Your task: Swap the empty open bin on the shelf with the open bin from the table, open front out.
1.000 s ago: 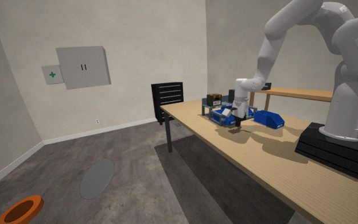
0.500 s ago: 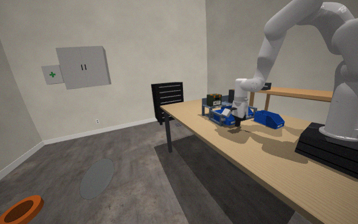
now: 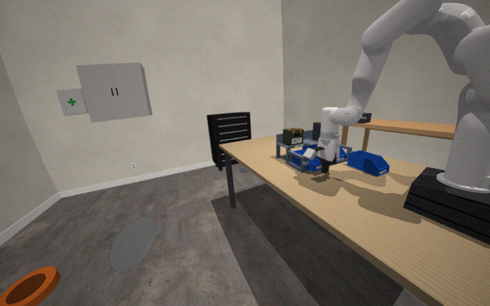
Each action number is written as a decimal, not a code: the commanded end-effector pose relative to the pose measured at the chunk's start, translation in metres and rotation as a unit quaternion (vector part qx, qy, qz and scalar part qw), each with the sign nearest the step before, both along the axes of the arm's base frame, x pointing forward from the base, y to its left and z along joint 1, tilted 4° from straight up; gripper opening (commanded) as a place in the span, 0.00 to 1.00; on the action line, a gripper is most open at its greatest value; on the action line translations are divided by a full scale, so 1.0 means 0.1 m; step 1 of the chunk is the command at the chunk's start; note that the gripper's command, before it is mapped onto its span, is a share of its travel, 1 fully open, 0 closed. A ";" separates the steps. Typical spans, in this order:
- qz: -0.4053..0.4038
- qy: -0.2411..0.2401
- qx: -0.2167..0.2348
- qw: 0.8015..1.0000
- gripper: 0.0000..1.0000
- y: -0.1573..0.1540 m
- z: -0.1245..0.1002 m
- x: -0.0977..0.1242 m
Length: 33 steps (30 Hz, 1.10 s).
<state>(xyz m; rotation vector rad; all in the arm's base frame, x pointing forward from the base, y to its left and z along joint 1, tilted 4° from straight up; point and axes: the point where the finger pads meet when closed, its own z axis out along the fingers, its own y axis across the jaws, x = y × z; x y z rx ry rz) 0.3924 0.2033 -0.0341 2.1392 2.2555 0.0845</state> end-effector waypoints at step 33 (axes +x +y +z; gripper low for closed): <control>0.000 -0.002 0.001 1.000 0.00 0.02 0.03 0.18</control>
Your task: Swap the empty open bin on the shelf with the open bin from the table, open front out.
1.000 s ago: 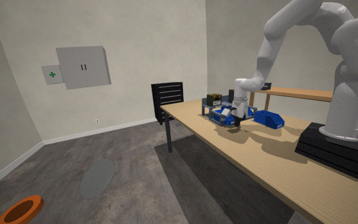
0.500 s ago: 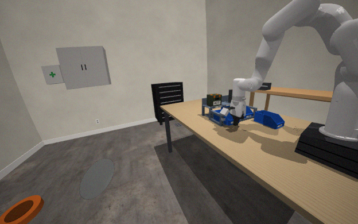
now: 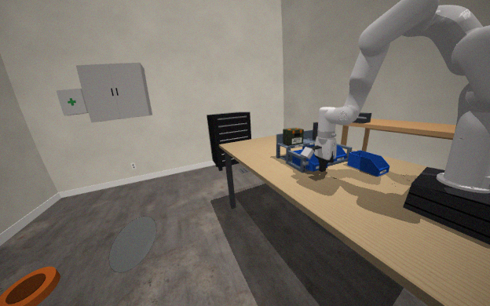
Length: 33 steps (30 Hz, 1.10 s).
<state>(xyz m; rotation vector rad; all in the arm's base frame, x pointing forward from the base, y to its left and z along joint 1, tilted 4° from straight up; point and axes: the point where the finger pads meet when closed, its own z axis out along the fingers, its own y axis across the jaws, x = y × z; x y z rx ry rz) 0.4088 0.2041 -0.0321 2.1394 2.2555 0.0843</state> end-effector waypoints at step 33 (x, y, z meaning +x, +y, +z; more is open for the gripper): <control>0.000 -0.002 0.001 1.000 0.00 0.02 0.03 0.31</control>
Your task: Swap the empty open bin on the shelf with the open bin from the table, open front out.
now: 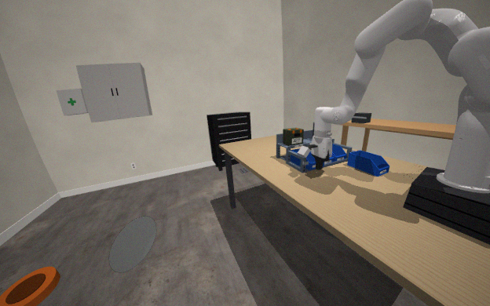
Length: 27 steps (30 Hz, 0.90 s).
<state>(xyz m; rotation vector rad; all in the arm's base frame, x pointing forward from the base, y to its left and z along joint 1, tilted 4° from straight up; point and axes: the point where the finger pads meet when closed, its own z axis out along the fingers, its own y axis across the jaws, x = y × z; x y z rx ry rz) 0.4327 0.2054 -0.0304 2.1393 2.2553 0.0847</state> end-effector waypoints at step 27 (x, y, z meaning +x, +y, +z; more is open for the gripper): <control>0.000 -0.002 0.001 1.000 0.00 0.03 0.04 0.36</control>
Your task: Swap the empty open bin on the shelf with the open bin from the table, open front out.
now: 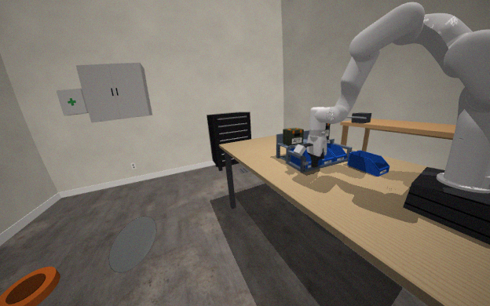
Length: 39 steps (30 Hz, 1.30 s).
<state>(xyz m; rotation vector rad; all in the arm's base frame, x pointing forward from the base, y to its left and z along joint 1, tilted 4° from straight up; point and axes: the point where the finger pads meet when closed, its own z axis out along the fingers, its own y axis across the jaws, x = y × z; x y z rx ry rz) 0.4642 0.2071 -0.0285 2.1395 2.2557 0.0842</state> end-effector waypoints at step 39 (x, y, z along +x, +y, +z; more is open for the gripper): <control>0.000 -0.002 0.001 1.000 0.00 0.01 0.05 0.05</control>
